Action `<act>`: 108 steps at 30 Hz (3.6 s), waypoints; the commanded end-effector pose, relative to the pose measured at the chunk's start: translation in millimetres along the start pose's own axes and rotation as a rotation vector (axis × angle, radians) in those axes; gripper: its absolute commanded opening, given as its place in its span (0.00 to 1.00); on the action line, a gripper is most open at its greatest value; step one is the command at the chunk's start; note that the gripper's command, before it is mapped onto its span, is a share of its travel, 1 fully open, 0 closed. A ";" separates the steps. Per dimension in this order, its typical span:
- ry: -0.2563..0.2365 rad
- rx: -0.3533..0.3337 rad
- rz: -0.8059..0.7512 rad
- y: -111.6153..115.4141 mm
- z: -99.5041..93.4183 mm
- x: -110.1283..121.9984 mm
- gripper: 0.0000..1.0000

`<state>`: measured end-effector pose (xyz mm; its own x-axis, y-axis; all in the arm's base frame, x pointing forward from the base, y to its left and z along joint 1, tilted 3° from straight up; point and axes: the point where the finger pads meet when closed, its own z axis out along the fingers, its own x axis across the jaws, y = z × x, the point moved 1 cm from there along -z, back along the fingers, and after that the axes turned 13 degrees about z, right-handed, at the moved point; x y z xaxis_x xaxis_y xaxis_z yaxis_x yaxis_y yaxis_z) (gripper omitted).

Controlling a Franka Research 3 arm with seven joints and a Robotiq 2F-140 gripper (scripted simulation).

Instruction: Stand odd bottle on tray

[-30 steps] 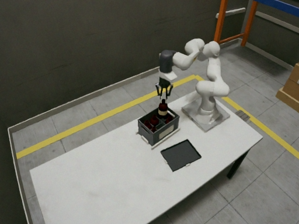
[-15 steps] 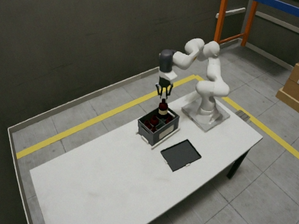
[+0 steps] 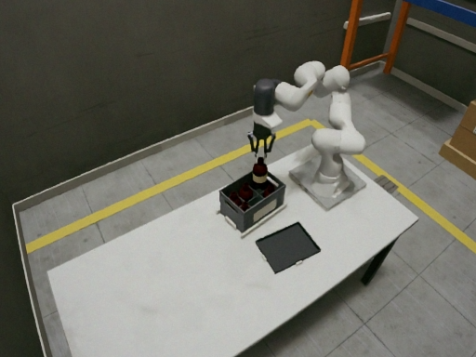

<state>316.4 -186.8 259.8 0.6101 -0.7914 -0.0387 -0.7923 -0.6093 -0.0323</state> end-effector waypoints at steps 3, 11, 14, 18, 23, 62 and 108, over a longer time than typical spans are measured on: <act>0.001 0.004 -0.003 -1.0 -2.1 0.0 0.10; 0.001 0.004 -0.003 -1.0 -2.1 0.0 0.10; 0.001 0.004 -0.003 -1.0 -2.1 0.0 0.10; 0.001 0.004 -0.003 -1.0 -2.1 0.0 0.10; 0.001 0.004 -0.003 -1.0 -2.1 0.0 0.10; 0.001 0.004 -0.003 -0.7 -29.9 -0.1 0.10; 0.001 0.004 -0.003 -0.6 -42.1 -0.1 0.10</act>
<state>316.1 -189.0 299.7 0.6105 -0.7911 -0.0390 -0.7920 -0.6096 -0.0325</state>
